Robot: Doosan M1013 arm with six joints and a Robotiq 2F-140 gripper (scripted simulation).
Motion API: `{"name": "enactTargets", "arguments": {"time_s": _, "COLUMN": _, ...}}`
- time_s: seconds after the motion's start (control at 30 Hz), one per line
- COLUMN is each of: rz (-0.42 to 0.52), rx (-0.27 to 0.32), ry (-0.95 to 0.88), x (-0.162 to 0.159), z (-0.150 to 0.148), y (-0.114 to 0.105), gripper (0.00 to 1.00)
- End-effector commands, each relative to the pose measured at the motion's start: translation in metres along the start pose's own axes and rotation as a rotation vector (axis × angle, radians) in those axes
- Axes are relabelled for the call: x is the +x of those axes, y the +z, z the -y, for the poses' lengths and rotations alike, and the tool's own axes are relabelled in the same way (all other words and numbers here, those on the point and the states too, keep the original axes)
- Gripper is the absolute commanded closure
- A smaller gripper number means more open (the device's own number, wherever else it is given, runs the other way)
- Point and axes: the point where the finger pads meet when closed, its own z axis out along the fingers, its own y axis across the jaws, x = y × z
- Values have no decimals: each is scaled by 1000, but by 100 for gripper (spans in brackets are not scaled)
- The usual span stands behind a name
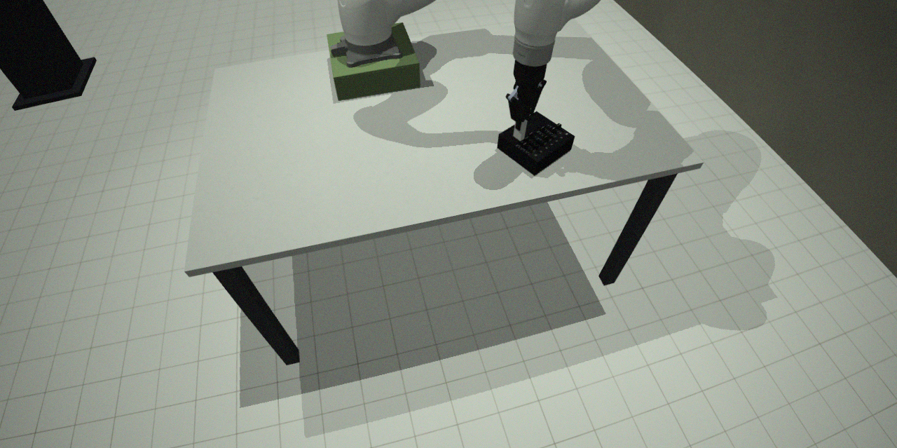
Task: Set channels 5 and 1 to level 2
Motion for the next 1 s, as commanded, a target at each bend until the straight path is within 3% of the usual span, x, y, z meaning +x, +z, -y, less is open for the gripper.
{"name": "enactTargets", "arguments": {"time_s": 0.0, "rz": 0, "rx": 0, "ry": 0, "x": 0, "z": 0, "y": 0, "gripper": 90}}
{"name": "enactTargets", "arguments": {"time_s": 0.97, "rz": 0, "rx": 0, "ry": 0, "x": 0, "z": 0, "y": 12, "gripper": 90}}
